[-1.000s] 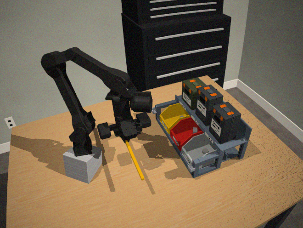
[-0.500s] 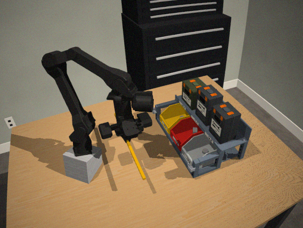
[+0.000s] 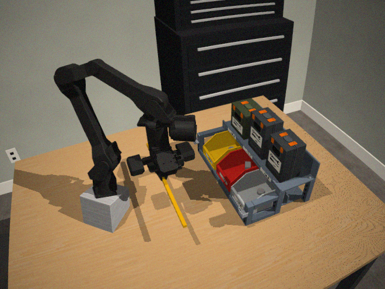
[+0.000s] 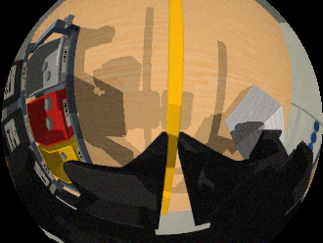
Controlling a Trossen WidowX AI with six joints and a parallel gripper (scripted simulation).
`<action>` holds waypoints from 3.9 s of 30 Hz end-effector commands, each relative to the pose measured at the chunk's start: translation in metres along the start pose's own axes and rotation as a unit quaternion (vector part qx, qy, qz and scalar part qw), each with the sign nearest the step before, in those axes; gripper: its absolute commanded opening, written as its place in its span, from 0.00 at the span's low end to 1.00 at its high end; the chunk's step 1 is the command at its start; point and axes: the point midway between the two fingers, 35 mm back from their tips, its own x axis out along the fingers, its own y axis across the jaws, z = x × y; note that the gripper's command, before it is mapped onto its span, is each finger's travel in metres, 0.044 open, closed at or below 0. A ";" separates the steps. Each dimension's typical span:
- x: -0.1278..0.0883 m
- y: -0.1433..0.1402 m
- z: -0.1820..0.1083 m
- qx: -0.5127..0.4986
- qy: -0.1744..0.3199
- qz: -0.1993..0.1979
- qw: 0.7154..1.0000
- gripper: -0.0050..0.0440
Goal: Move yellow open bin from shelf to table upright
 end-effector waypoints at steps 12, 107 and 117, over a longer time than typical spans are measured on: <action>-0.005 0.007 0.002 -0.002 -0.006 0.010 1.000 0.10; 0.084 0.011 0.002 -0.001 -0.005 0.011 1.000 0.10; 0.084 0.011 0.002 -0.003 -0.004 0.011 1.000 0.41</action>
